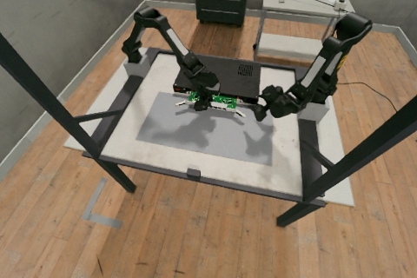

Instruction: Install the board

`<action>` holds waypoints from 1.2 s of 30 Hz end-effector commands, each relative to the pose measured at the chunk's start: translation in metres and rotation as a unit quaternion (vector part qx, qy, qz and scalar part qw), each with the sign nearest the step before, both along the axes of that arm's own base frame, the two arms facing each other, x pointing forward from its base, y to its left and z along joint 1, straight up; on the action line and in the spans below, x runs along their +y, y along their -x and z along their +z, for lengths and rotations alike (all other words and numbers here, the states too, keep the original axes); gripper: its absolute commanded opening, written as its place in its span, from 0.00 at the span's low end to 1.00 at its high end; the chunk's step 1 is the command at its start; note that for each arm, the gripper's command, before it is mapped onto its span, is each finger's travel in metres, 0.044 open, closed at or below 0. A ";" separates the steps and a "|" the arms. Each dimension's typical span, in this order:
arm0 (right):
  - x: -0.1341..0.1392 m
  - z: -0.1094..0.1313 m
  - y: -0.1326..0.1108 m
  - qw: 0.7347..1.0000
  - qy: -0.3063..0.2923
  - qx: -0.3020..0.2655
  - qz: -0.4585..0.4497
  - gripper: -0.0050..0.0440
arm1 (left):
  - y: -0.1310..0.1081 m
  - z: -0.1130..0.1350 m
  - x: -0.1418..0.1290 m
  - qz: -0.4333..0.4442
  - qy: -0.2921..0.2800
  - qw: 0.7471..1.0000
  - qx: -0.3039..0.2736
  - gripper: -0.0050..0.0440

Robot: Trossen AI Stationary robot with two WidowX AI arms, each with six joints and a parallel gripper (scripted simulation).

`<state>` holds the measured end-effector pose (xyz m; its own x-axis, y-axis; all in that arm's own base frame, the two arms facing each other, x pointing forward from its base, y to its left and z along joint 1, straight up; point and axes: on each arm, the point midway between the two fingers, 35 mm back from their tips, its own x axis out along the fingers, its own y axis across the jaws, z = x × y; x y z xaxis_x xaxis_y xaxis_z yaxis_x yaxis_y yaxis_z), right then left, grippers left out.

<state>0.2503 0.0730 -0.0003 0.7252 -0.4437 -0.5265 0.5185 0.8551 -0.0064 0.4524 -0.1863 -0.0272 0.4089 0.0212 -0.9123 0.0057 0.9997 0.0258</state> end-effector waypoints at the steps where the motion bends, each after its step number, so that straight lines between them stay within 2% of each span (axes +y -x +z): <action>1: 0.004 0.005 -0.004 1.000 -0.008 -0.009 0.001 0.92 | -0.010 0.031 0.007 0.002 0.013 0.999 -0.032 0.27; 18: 0.004 0.005 -0.004 1.000 -0.008 -0.009 0.001 0.92 | -0.010 0.030 0.036 0.002 0.010 0.999 -0.033 0.27; 32: 0.004 0.005 -0.004 1.000 -0.008 -0.009 0.001 0.92 | -0.011 0.032 0.035 0.001 0.011 0.999 -0.035 0.27; 36: 0.004 0.005 -0.004 1.000 -0.008 -0.009 0.001 0.92 | -0.006 0.016 0.035 0.002 0.008 1.000 -0.025 0.27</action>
